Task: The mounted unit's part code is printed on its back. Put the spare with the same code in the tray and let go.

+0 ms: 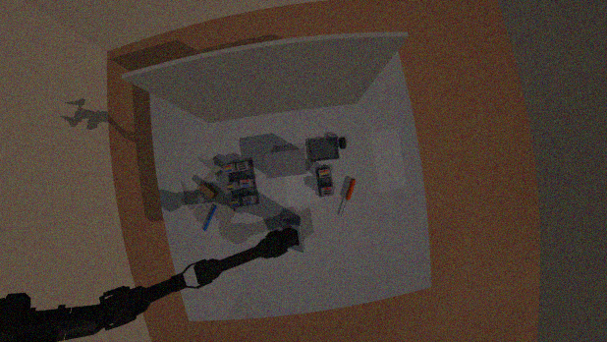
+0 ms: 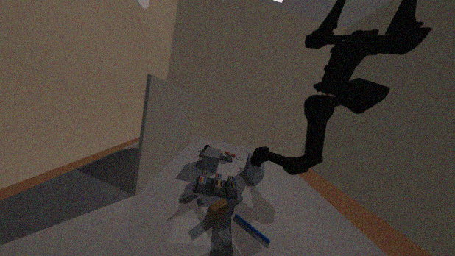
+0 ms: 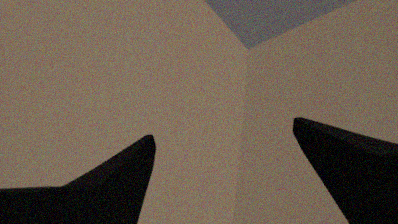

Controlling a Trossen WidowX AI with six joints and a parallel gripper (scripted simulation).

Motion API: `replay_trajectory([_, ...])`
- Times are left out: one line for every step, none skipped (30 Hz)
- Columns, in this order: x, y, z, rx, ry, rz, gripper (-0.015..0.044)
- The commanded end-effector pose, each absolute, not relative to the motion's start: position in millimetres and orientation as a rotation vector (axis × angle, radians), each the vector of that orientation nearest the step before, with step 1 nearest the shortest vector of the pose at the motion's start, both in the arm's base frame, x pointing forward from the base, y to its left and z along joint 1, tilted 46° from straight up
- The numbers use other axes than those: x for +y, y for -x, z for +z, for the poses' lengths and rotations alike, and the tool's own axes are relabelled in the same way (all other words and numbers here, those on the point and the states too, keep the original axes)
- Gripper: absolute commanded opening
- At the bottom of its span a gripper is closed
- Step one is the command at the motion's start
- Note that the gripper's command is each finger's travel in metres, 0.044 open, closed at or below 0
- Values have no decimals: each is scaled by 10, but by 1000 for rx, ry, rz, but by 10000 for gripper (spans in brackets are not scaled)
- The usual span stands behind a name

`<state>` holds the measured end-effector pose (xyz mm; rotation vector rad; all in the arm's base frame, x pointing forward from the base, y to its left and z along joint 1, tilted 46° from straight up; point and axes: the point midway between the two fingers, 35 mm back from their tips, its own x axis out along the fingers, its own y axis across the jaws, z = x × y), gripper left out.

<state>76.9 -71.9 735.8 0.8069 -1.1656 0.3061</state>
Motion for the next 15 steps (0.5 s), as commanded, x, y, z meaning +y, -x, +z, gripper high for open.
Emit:
replay_trajectory([-1194, -1062, 7220, -1104, -847, 160, 440])
replay_trajectory([-1232, -1130, 7191, -1085, -863, 162, 440])
replay_trajectory([-1262, -1188, 7165, -1070, -876, 164, 440])
replay_trajectory([-1297, -1247, 7137, -1054, -888, 162, 440])
replay_trajectory([-1332, -1308, 7109, -1038, -899, 159, 440])
replay_trajectory([-1391, -1354, 7080, -1026, -902, 139, 440])
replay_trajectory([-1448, -1401, 7049, -1014, -905, 119, 440])
replay_trajectory([-1505, -1448, 7018, -1001, -908, 99, 440])
replay_trajectory([-1560, -1495, 6985, -988, -911, 80, 440])
replay_trajectory([-1614, -1542, 6952, -974, -913, 61, 440])
replay_trajectory([-1668, -1589, 6917, -960, -916, 42, 440])
replay_trajectory([-1727, -1650, 6872, -942, -920, 23, 440])
replay_trajectory([-1802, -1729, 6812, -917, -925, -2, 440])
replay_trajectory([-1890, -1828, 6734, -886, -931, -32, 440])
replay_trajectory([-1984, -1941, 6640, -848, -937, -64, 440])
